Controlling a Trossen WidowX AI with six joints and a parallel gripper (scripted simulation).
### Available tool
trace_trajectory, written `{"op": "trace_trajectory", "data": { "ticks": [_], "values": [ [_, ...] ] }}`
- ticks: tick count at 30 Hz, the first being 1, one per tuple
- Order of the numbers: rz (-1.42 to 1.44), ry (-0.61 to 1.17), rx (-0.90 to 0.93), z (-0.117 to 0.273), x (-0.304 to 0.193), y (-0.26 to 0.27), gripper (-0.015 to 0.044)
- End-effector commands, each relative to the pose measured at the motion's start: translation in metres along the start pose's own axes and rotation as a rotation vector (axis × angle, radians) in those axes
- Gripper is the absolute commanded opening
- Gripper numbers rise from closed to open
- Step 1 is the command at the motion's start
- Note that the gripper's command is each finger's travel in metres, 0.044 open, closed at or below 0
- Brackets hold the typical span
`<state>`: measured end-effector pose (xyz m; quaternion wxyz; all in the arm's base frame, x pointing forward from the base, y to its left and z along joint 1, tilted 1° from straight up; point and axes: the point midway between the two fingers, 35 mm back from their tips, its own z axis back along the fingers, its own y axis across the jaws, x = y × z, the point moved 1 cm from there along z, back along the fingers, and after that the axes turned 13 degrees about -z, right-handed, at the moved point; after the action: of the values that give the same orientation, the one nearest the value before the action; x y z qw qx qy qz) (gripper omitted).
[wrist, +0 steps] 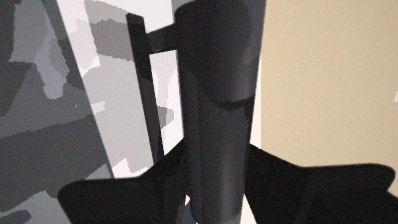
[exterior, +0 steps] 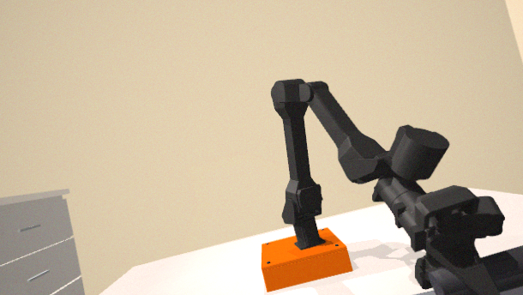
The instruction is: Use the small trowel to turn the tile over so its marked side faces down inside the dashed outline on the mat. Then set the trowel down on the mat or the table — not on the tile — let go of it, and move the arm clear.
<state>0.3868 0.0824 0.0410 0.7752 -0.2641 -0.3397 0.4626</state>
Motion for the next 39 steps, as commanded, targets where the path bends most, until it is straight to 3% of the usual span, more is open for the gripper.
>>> {"op": "trace_trajectory", "data": {
  "ticks": [1,29,39],
  "values": [
    [-0.001,0.004,-0.003,0.000,-0.008,-0.003,0.0000],
    [0.002,0.006,-0.005,0.003,-0.051,-0.016,0.0000],
    [0.074,0.065,-0.019,0.013,-0.044,-0.027,0.0000]
  ]
}}
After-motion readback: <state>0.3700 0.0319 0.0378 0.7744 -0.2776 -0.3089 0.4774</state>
